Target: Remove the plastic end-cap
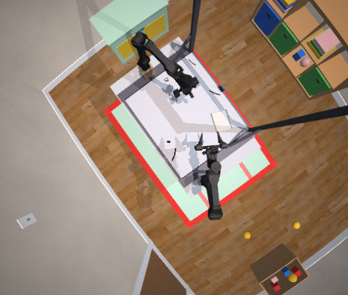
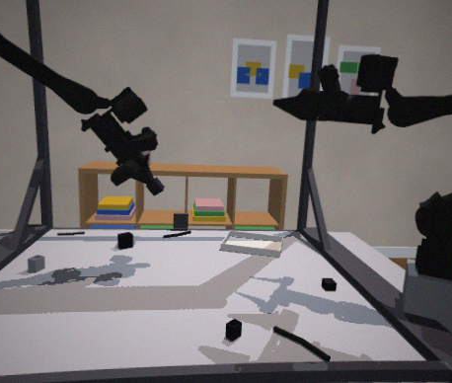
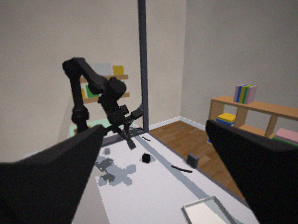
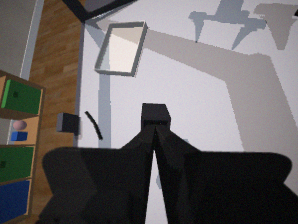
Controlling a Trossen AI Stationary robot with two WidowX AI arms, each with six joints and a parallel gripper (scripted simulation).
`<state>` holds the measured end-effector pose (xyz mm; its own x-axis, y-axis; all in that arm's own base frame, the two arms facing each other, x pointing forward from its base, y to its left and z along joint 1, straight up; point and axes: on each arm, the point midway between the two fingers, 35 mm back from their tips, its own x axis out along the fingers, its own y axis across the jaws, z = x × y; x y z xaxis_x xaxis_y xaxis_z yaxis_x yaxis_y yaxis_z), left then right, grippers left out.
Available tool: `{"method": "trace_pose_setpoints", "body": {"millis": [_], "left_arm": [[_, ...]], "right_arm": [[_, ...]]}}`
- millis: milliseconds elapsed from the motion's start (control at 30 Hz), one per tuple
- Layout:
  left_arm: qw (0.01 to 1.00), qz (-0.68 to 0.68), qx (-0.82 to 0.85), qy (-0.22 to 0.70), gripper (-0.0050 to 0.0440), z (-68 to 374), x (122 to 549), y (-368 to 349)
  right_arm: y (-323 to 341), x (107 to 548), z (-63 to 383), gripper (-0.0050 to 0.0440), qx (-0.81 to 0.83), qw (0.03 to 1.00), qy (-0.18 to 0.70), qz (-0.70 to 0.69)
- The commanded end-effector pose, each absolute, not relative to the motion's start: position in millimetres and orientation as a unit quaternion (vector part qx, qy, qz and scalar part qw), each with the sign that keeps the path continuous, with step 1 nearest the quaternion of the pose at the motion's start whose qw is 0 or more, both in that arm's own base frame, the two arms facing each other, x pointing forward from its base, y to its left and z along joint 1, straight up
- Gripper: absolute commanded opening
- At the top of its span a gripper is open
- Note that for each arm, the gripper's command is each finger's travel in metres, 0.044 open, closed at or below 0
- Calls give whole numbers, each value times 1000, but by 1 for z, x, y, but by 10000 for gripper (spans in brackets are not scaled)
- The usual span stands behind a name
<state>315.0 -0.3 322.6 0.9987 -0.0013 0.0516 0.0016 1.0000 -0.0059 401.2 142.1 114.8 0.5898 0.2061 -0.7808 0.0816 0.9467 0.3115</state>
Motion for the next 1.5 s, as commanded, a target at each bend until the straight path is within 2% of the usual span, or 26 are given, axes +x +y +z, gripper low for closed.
{"method": "trace_pose_setpoints", "body": {"millis": [0, 367, 933, 1467], "left_arm": [[999, 0, 0, -34, 440, 329, 313, 0], [999, 0, 0, -34, 440, 329, 313, 0], [999, 0, 0, -34, 440, 329, 313, 0], [999, 0, 0, -34, 440, 329, 313, 0]], "right_arm": [[153, 417, 134, 0, 236, 875, 423, 21], [168, 436, 148, 0, 389, 836, 387, -18], [193, 466, 175, 0, 624, 708, 326, -56], [218, 490, 204, 0, 813, 509, 275, -67]]}}
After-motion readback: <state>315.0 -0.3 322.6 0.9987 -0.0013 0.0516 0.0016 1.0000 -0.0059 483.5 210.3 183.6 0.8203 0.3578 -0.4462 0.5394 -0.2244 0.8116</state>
